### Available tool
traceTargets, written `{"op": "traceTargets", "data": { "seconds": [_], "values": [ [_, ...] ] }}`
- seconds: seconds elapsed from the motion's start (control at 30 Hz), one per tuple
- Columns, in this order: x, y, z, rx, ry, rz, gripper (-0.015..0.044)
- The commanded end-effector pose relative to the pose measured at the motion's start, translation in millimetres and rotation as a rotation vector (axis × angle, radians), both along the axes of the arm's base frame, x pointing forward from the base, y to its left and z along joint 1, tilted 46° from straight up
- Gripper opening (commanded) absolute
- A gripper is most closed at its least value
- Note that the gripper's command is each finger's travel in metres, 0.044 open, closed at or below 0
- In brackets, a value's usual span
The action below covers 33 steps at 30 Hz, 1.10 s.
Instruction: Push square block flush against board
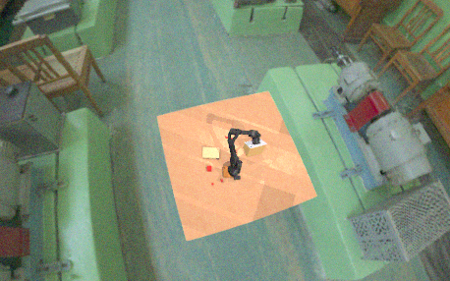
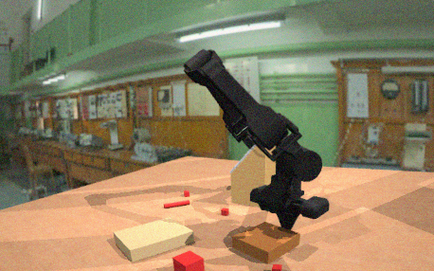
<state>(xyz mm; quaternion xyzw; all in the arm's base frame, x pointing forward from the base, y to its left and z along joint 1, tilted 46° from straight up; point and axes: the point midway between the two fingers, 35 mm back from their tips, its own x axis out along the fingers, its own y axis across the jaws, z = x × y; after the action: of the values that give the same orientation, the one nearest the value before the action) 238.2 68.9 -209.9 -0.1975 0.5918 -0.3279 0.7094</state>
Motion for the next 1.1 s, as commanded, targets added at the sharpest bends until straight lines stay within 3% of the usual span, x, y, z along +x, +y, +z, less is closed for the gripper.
{"op": "traceTargets", "data": {
  "seconds": [0.0,1.07],
  "values": [
    [9,1,2,-0.002,-0.004,0.005,0.0000],
    [58,-3,12,-0.001,-0.006,0.006,0.0000]
  ]
}}
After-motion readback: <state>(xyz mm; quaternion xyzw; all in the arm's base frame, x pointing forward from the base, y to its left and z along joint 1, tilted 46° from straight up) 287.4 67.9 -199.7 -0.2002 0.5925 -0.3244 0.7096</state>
